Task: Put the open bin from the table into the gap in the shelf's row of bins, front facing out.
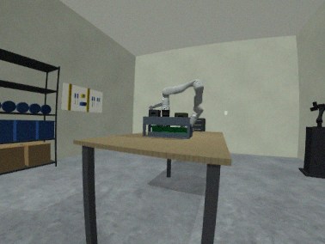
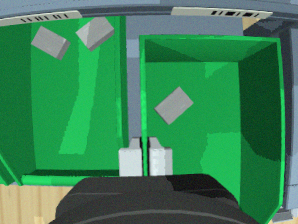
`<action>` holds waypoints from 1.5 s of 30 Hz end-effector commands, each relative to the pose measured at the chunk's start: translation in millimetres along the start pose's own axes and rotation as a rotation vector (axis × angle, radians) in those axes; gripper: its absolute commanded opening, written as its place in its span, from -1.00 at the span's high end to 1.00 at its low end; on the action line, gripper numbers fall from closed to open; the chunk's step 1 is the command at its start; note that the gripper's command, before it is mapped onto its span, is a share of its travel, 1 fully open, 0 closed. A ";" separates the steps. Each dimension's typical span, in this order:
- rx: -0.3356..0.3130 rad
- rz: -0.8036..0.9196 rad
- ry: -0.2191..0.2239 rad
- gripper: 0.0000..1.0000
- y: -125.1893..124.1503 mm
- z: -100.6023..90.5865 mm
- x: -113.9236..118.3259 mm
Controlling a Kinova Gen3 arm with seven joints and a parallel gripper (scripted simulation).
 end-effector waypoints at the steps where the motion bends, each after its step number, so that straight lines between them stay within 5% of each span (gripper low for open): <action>1: 0.008 -0.003 0.010 1.00 -0.1 -3.9 2.2; 4: 0.008 -0.003 0.010 1.00 0.0 -4.0 2.3; 5: 0.005 -0.003 0.000 0.36 -0.1 1.2 0.0; 45: 0.004 -0.005 0.006 0.36 -0.4 -1.1 1.9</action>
Point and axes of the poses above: the point where the finger pads meet when closed, its own z axis out along the fingers, its own x axis across the jaws, y = z × x, the point moved 8 cm from there along -z, back along the fingers, and after that the axes turned 13 degrees about -z, right-handed, at the moved point
